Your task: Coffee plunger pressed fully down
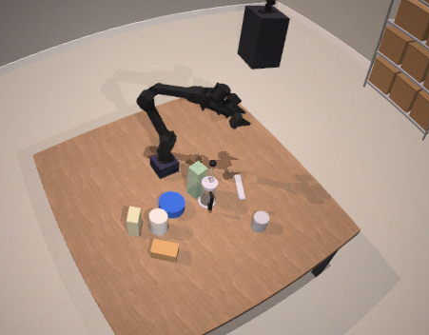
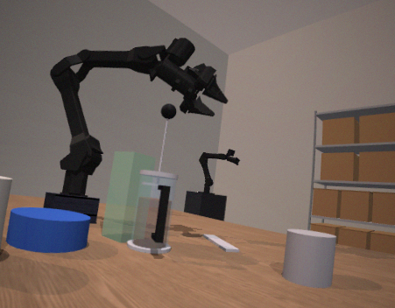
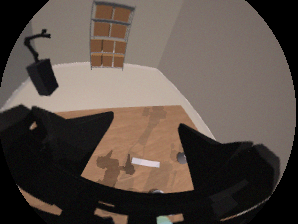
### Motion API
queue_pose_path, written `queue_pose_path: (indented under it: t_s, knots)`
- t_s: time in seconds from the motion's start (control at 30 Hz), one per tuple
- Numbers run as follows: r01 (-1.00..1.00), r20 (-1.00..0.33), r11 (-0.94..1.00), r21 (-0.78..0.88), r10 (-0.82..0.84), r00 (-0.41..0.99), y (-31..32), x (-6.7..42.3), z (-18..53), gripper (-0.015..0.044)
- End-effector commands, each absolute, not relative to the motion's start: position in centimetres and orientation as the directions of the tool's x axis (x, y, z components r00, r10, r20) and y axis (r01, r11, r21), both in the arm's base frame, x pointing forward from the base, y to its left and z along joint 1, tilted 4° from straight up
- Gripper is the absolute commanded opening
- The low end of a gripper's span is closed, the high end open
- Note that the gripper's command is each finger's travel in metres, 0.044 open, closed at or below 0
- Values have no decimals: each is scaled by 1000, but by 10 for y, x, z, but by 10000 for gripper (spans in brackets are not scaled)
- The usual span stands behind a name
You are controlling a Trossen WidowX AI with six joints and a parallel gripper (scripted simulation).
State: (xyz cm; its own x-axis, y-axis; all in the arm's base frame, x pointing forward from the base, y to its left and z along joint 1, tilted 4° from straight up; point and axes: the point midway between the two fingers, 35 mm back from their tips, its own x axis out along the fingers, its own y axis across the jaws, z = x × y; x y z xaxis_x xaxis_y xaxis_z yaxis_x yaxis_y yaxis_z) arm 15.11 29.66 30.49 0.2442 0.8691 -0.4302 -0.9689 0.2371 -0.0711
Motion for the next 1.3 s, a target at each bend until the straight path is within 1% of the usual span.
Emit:
queue_pose_path:
  t_s: [0.0, 0.17, 0.27, 0.33, 0.47, 0.7, 1.27]
  knots:
    - [-864, -468, 503, -32, 756, 457, 234, 194, 301, 440]
    - [-655, -513, 755, 5, 565, 647, 159, 224, 293, 440]
    - [-505, -537, 863, 22, 436, 722, 117, 231, 288, 440]
    - [-436, -547, 900, 28, 379, 747, 99, 232, 285, 440]
    - [-426, -548, 904, 29, 370, 750, 97, 232, 276, 440]
    - [-415, -548, 909, 28, 361, 754, 97, 229, 226, 440]
    - [-411, -547, 911, 28, 358, 757, 103, 243, 217, 440]
